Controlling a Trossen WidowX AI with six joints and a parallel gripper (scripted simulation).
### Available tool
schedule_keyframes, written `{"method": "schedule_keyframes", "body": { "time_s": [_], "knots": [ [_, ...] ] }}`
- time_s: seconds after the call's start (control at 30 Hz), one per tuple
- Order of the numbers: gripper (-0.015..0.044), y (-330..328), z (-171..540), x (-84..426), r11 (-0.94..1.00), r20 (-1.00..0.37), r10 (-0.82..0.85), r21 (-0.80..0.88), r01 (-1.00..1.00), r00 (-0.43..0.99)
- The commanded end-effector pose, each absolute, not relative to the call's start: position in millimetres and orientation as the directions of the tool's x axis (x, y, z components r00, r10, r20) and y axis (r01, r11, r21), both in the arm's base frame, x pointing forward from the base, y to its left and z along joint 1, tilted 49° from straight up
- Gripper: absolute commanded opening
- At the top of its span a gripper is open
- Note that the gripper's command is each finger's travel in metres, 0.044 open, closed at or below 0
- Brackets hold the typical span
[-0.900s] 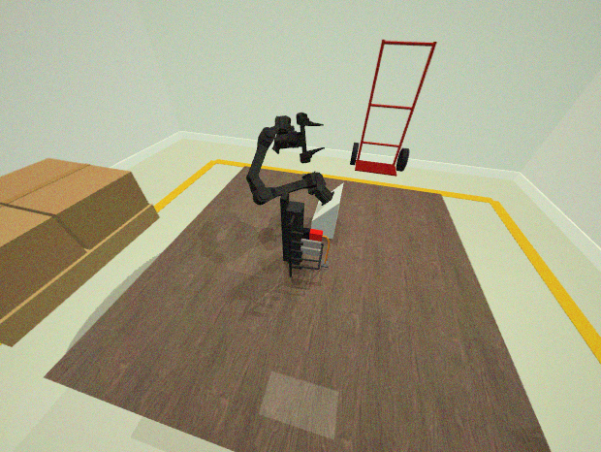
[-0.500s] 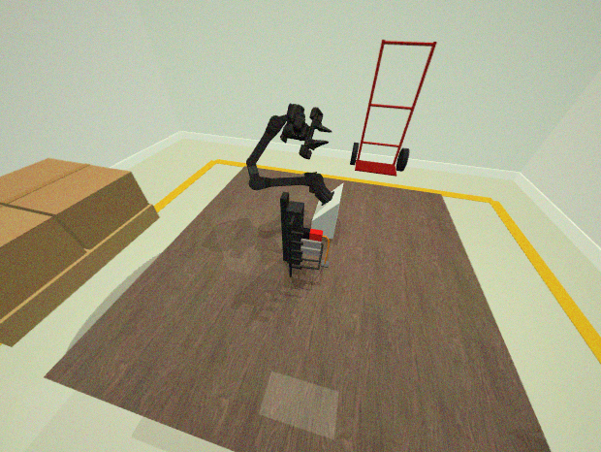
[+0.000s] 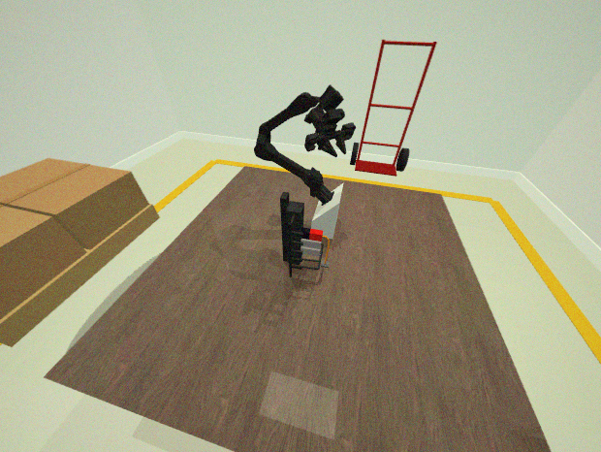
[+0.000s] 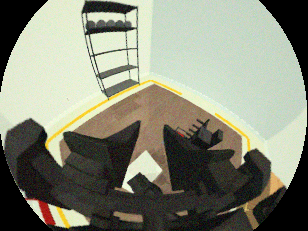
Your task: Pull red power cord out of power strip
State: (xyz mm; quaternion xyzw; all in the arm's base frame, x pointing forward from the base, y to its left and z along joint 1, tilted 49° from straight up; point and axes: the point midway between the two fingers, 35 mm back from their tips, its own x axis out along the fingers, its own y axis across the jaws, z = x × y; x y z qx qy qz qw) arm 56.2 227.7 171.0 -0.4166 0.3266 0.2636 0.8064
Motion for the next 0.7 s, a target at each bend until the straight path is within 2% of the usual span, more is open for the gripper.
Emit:
{"method": "schedule_keyframes", "body": {
  "time_s": [0.0,0.13,0.27,0.47,0.6,0.67],
  "knots": [
    [0.0160,230,140,107,0.285,-0.757,-0.112,-0.645,-0.709,0.644],
    [0.0160,218,111,148,0.090,-0.749,-0.311,-0.636,-0.767,0.585],
    [0.0160,200,85,181,-0.046,-0.735,-0.461,-0.540,-0.840,0.498],
    [0.0160,159,45,227,-0.150,-0.702,-0.646,-0.271,-0.951,0.302],
    [0.0160,123,17,249,-0.160,-0.670,-0.729,-0.034,-0.987,0.141],
    [0.0160,115,12,253,-0.160,-0.660,-0.744,0.028,-0.987,0.102]
  ]
}}
